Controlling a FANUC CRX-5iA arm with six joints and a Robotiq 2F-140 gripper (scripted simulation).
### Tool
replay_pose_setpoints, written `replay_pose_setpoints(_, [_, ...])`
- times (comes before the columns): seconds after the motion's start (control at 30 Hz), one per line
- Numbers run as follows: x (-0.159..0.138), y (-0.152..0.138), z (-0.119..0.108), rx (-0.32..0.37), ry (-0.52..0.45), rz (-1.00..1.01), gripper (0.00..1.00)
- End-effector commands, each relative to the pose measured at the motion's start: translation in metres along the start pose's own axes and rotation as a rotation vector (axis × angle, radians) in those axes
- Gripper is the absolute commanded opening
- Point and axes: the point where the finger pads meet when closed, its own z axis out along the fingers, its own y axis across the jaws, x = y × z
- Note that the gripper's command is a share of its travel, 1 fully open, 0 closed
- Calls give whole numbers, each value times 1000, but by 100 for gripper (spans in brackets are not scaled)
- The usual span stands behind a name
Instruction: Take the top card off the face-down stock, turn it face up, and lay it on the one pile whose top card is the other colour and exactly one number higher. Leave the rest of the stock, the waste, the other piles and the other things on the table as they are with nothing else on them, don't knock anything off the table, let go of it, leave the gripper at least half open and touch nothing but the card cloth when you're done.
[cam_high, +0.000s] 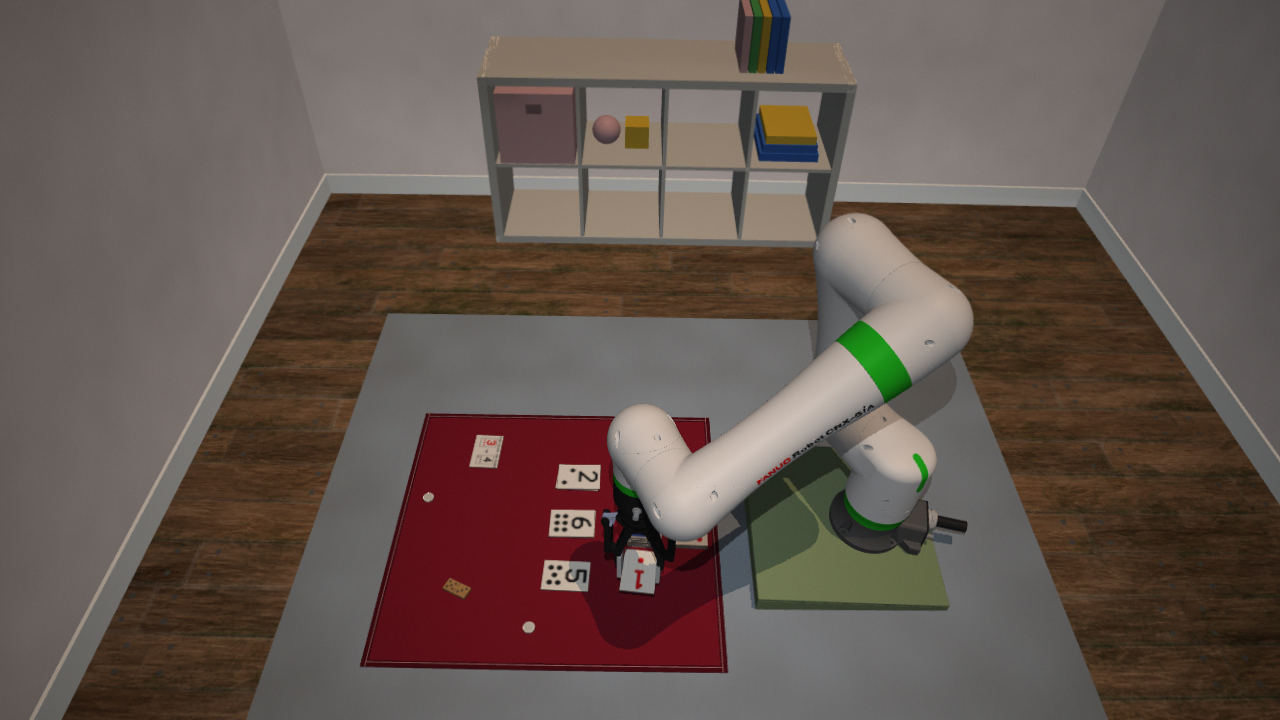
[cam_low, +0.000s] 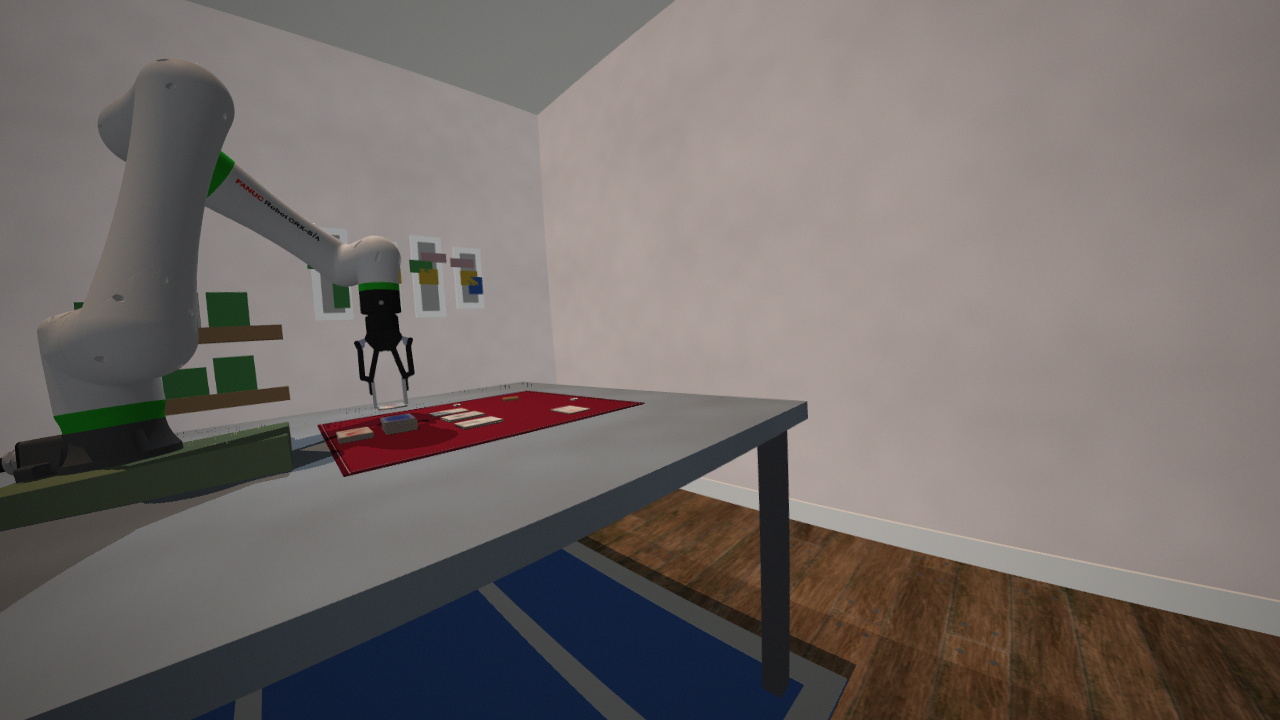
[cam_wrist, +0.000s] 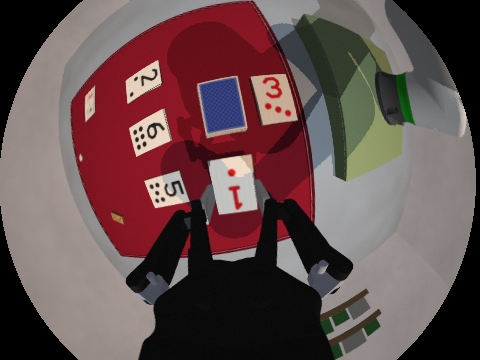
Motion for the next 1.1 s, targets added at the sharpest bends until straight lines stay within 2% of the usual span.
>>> replay_pose_setpoints(0.0, [1,-1,0,0,0,5,41])
replay_pose_setpoints(0.27, [7,-5,0,0,0,42,41])
replay_pose_setpoints(0.67, [32,-22,-1,0,0,192,41])
replay_pose_setpoints(1.07, [84,-59,-2,0,0,512,41])
